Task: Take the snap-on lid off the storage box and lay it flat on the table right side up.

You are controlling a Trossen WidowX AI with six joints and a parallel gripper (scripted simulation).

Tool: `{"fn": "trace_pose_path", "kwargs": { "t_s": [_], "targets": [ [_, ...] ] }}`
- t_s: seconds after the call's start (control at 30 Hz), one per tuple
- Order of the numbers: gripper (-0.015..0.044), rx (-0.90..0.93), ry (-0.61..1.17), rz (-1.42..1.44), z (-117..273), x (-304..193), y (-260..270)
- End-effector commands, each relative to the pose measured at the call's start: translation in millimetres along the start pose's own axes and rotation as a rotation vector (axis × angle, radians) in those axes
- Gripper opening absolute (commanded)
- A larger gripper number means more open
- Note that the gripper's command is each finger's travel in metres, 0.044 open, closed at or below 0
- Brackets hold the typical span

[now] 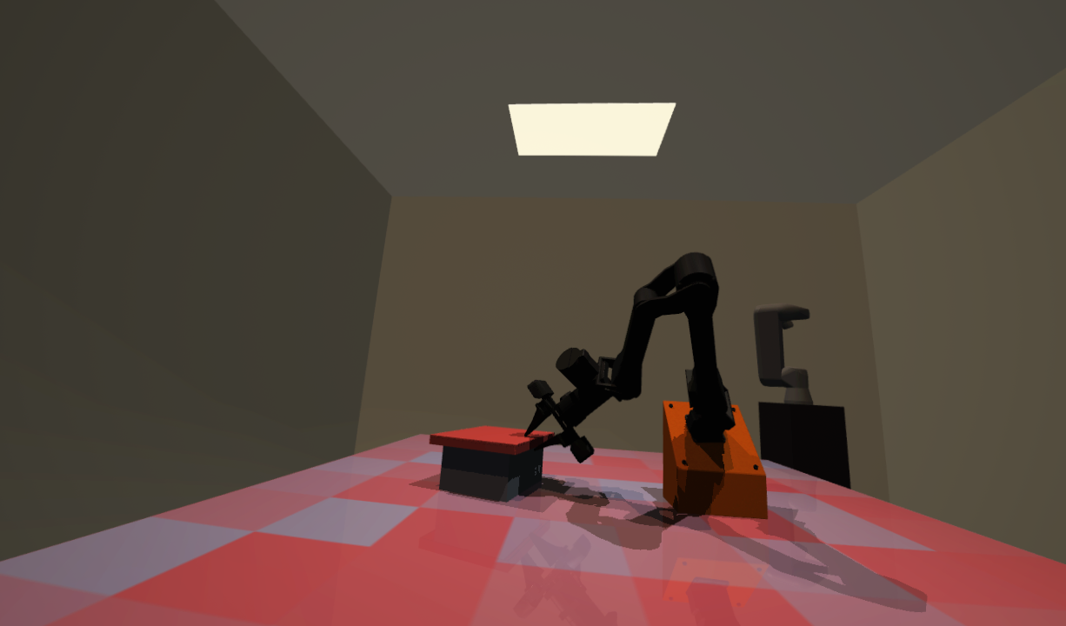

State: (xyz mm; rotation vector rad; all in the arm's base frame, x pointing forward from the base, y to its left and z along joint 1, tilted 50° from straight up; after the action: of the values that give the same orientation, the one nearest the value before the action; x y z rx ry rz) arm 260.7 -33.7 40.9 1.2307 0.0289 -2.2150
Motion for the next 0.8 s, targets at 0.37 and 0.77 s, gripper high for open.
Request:
{"fn": "trace_pose_path", "kwargs": {
  "t_s": [0.37,0.77],
  "targets": [
    [0.0000,0.002,0.001,0.003,3.6,0.1,2.8],
    [0.0000,0.002,0.001,0.003,5.5,0.0,4.4]
  ]
}}
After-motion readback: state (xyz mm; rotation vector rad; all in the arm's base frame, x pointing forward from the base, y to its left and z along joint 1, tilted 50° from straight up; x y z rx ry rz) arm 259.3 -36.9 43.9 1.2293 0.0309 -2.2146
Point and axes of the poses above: the point midway between the two fingers, 35 mm back from their tips, its own z axis back along the fingers, its own y axis across the jaws, x = y × z, the point moved 10 cm from there along z, back along the fingers, and after that the axes turned 8 degrees about -z, right-handed, at the moved point
